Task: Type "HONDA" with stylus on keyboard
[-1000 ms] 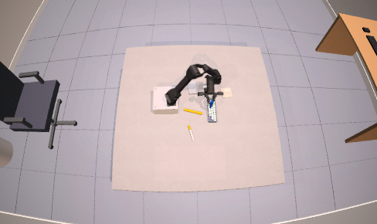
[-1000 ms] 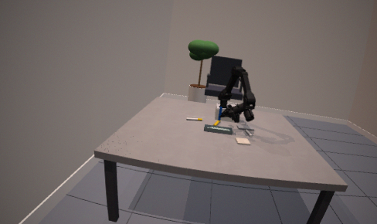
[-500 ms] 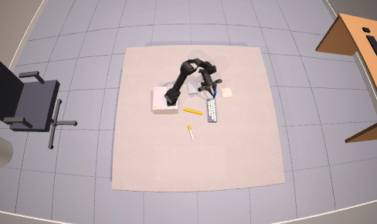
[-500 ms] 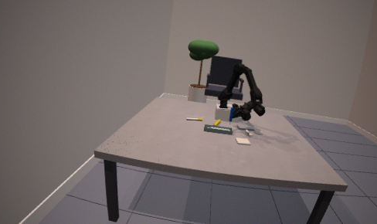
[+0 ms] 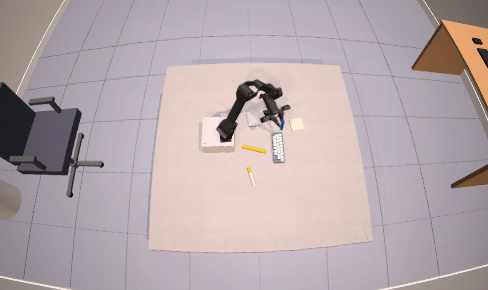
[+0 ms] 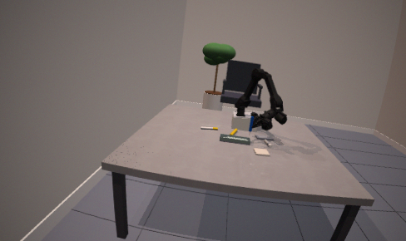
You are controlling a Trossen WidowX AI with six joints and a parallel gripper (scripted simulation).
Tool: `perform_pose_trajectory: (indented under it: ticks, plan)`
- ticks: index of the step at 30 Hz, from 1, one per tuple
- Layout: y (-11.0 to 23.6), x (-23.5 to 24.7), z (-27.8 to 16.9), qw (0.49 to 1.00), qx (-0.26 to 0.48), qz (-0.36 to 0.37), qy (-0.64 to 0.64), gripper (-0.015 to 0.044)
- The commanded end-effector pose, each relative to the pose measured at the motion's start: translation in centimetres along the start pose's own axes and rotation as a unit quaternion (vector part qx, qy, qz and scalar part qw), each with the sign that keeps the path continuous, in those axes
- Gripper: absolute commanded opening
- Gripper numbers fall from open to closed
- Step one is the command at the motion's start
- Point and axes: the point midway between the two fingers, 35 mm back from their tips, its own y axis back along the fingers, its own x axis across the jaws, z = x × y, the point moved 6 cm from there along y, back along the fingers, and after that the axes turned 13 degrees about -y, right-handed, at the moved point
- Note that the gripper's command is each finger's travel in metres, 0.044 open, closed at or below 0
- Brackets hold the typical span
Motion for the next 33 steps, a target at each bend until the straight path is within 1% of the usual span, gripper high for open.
perform_pose_trajectory:
  ticks: [1, 9, 25, 28, 33]
  plan:
    - [-0.3, 0.2, 0.5, 1.000, 0.004, 0.000, 0.006, 0.0000]
    - [-1.4, 0.7, 2.2, 1.000, 0.004, 0.000, 0.006, 0.0000]
    - [-1.4, 0.7, 2.2, 1.000, 0.004, 0.000, 0.006, 0.0000]
    - [-1.5, 0.5, 2.1, 1.000, 0.004, 0.000, 0.006, 0.0079]
    - [-1.5, 0.5, 2.1, 1.000, 0.004, 0.000, 0.006, 0.0081]
